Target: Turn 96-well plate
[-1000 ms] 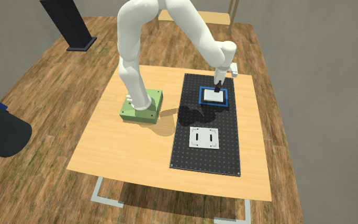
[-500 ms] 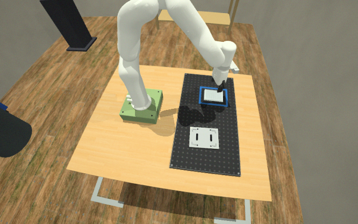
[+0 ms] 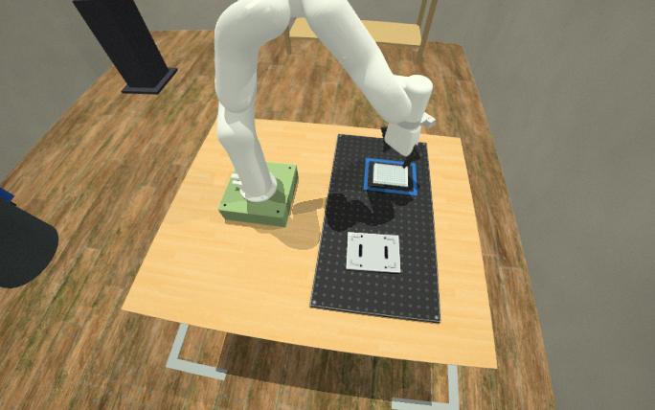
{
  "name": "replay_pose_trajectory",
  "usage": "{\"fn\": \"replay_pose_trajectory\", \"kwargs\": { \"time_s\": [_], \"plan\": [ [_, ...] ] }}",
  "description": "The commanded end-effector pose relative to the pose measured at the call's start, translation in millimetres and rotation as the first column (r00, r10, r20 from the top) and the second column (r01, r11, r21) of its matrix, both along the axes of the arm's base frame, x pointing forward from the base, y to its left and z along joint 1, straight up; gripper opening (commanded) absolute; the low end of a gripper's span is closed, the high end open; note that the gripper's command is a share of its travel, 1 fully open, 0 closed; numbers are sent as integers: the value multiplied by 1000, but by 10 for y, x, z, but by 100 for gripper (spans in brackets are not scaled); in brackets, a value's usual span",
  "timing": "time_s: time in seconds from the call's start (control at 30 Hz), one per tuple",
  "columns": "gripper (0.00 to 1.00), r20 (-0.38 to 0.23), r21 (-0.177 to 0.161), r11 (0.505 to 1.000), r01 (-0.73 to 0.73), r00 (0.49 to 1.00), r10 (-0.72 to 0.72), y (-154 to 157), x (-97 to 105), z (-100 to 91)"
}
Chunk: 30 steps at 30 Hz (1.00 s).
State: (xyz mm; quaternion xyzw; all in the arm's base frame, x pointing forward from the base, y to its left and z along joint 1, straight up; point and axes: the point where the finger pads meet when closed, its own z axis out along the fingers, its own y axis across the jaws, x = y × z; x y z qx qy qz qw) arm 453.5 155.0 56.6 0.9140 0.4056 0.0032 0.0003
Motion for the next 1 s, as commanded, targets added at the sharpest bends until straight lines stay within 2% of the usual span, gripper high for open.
{"fn": "replay_pose_trajectory", "kwargs": {
  "time_s": [0.0, 0.07, 0.27, 0.57, 0.63, 0.7, 0.8, 0.87, 0.97],
  "plan": [
    [100, 5, -3, 985, -171, 985, 171, 4, 13, 15],
    [100, 5, -3, 985, -171, 985, 171, 4, 13, 15],
    [100, 5, -5, 932, -364, 932, 364, 4, 13, 15],
    [100, 3, -8, 782, -623, 782, 623, 4, 13, 15],
    [100, 3, -8, 782, -623, 782, 623, 4, 13, 15],
    [100, 3, -9, 739, -673, 739, 673, 4, 13, 15],
    [100, 3, -9, 736, -676, 736, 676, 4, 13, 15],
    [100, 2, -9, 690, -724, 690, 724, 4, 14, -85],
    [100, 1, -10, 614, -789, 614, 789, 4, 14, -85]
  ]
}}
